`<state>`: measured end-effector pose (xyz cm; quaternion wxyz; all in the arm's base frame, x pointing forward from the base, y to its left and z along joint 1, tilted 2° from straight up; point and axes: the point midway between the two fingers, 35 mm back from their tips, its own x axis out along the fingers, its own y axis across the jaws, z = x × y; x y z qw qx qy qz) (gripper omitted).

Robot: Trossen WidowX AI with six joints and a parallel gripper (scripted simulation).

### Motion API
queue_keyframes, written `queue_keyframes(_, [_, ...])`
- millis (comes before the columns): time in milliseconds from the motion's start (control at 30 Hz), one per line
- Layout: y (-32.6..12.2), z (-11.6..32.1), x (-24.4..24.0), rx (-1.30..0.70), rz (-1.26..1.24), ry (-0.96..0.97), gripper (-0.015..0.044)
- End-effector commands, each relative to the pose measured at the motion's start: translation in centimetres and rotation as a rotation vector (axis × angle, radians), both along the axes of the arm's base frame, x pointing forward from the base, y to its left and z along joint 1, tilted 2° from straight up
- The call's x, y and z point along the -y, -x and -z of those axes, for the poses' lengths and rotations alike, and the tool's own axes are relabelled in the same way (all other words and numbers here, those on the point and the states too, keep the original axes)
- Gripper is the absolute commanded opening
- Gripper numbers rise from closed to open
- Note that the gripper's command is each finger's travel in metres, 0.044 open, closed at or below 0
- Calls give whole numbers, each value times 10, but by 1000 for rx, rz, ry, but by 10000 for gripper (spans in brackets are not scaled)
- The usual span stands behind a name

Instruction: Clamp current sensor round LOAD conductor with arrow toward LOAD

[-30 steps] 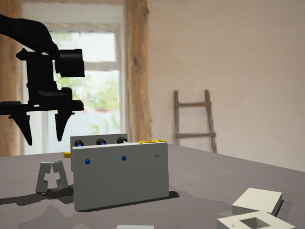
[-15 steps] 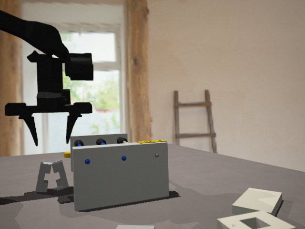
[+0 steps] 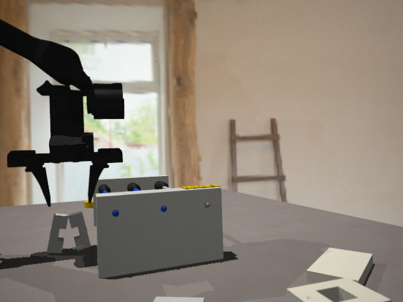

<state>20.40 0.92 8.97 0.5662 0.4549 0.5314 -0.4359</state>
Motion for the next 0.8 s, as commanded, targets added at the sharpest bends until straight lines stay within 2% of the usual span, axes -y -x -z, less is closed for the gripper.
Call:
queue_keyframes(0, [1,8,1,-5,2,3,320])
queue_keyframes(433, [2,26,2,-6,2,3,320])
queue_keyframes(767, [1,22,1,-2,5,0,253])
